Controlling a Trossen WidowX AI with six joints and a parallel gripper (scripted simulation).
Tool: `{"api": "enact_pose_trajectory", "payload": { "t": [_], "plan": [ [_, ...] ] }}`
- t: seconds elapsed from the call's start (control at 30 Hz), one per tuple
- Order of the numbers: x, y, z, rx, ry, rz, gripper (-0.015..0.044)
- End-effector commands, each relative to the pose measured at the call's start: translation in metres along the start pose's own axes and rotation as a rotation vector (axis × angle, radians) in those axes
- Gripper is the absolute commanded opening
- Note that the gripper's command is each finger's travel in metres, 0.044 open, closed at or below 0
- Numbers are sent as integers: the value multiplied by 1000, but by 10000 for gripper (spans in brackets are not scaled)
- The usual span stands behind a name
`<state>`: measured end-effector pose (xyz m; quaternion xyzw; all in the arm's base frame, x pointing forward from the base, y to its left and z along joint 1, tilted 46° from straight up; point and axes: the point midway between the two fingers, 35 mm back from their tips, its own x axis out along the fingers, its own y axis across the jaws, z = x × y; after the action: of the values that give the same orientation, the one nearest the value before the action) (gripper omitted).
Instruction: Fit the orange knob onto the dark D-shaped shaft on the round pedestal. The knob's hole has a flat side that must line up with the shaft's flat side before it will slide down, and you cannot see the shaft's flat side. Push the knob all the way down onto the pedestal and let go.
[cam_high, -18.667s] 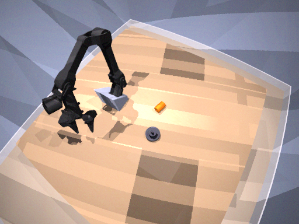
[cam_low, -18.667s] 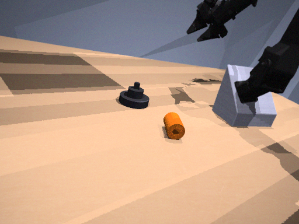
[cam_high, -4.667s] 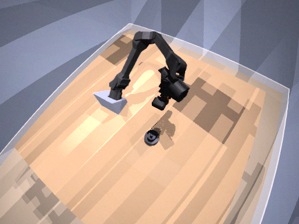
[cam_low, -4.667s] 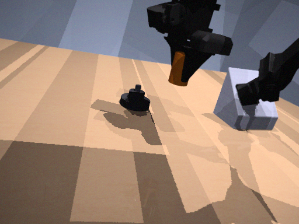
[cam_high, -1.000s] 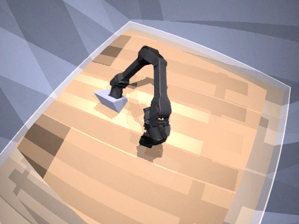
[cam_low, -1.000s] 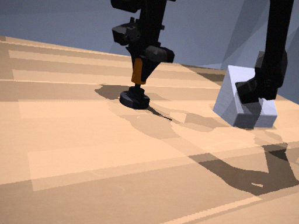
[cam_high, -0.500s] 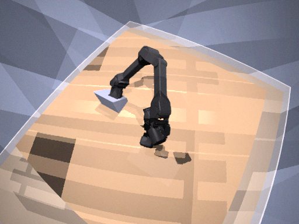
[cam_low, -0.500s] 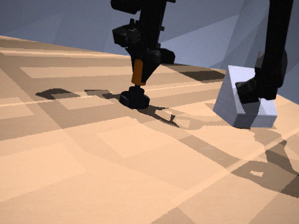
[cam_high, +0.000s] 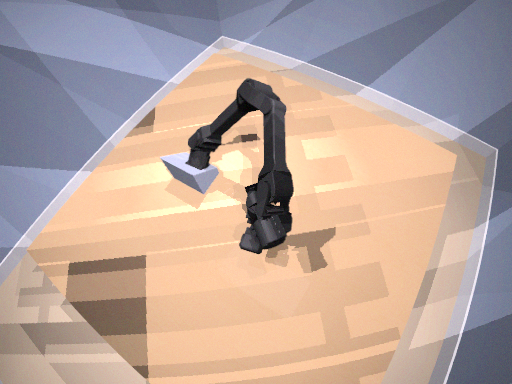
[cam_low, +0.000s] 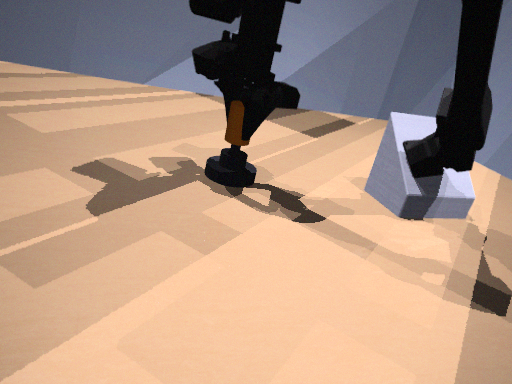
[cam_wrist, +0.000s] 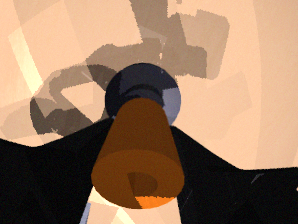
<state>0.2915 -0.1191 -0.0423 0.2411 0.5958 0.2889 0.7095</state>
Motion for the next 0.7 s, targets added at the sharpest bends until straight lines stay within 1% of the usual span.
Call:
{"api": "enact_pose_trajectory", "payload": {
  "t": [0.0, 0.43, 0.67],
  "plan": [
    [1, 0, -1, -3, 1, 1, 0],
    [-1, 0, 0, -12, 1, 1, 0],
    [0, 0, 0, -212, 1, 1, 0]
  ]
}}
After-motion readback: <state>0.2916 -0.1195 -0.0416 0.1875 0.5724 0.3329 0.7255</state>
